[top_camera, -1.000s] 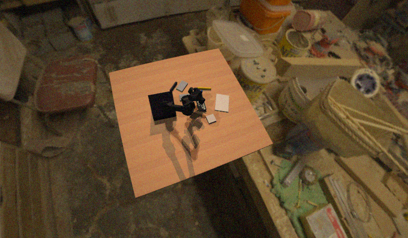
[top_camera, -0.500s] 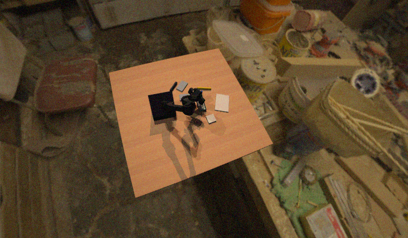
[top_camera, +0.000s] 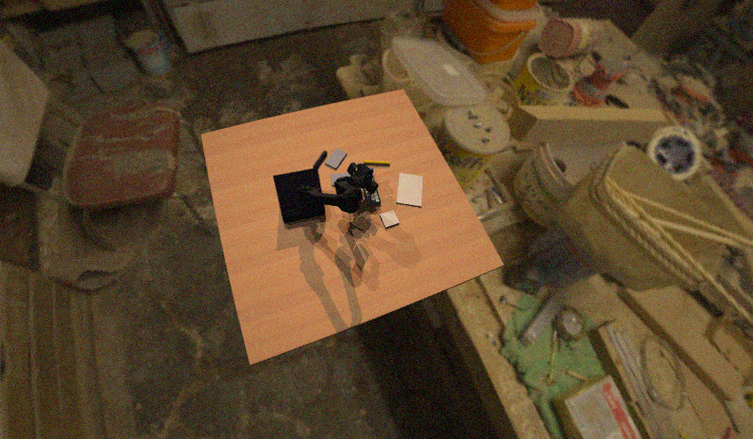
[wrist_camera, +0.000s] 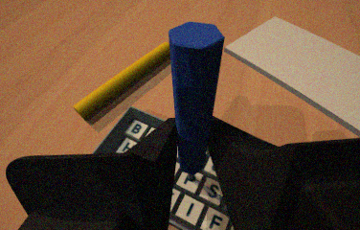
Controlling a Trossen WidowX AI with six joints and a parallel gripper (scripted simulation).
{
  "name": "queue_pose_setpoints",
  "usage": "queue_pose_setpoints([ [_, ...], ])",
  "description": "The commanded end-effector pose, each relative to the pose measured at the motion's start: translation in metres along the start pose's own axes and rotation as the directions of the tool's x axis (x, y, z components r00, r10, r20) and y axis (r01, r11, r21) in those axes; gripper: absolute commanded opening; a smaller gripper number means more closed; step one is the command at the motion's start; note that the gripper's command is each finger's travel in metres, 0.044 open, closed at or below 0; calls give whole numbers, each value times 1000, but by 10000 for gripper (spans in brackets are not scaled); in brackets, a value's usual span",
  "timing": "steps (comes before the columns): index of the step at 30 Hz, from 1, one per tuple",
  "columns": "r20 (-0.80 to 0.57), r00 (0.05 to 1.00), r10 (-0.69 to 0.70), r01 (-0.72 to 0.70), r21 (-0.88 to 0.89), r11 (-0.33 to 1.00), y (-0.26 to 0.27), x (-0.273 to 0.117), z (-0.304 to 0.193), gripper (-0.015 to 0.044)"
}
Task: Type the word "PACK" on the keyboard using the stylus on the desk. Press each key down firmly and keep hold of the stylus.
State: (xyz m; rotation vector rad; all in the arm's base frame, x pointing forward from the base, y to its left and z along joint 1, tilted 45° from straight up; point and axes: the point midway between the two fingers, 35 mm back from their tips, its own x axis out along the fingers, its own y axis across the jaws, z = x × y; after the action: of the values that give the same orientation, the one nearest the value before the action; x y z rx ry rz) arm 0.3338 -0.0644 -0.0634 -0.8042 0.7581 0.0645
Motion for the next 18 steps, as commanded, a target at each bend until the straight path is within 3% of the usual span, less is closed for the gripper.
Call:
queue_pose_setpoints([
  [1,2,1000,3,-3,-3,1000,0,1,-2,81],
  [18,2,1000,3,-3,-3,1000,0,1,-1,81],
])
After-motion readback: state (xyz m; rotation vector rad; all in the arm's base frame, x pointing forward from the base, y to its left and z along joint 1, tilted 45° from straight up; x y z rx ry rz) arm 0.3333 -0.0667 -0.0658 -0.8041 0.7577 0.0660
